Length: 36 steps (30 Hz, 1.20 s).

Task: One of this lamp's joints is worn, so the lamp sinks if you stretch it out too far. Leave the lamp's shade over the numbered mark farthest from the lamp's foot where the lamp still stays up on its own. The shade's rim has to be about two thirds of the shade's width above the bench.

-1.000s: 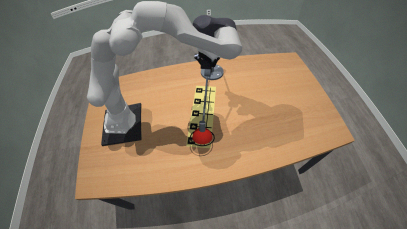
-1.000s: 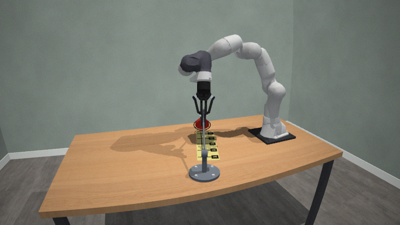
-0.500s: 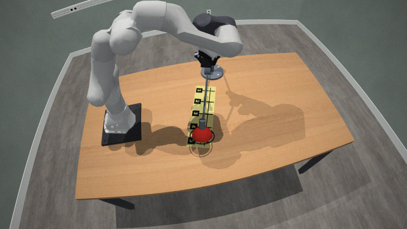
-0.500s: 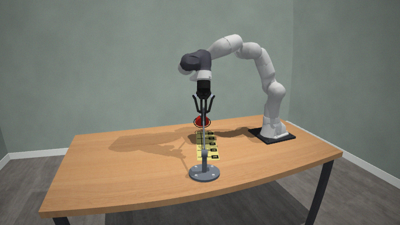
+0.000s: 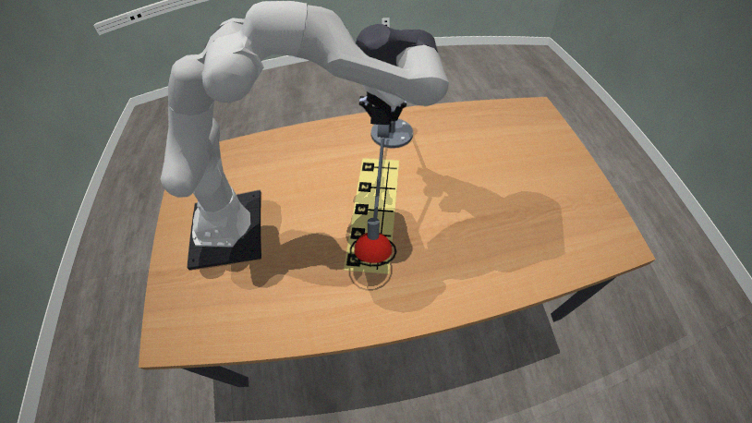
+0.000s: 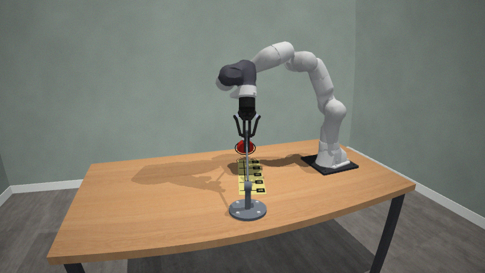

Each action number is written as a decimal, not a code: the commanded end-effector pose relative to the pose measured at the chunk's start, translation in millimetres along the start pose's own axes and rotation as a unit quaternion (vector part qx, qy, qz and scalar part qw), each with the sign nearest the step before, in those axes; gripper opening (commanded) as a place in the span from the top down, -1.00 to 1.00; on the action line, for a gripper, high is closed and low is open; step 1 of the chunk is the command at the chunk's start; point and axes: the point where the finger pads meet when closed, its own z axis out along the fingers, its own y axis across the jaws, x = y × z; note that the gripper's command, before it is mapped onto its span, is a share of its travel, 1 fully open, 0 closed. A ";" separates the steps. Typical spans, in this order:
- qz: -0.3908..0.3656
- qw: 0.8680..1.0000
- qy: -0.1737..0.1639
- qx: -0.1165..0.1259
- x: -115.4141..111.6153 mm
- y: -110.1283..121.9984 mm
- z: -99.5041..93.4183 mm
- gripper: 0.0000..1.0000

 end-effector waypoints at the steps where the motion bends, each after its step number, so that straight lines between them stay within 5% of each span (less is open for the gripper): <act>1: -0.002 0.996 0.091 -0.005 -10.9 -1.9 -9.2 0.80; 36: -0.001 0.996 0.090 -0.006 -26.5 -1.9 -19.0 0.80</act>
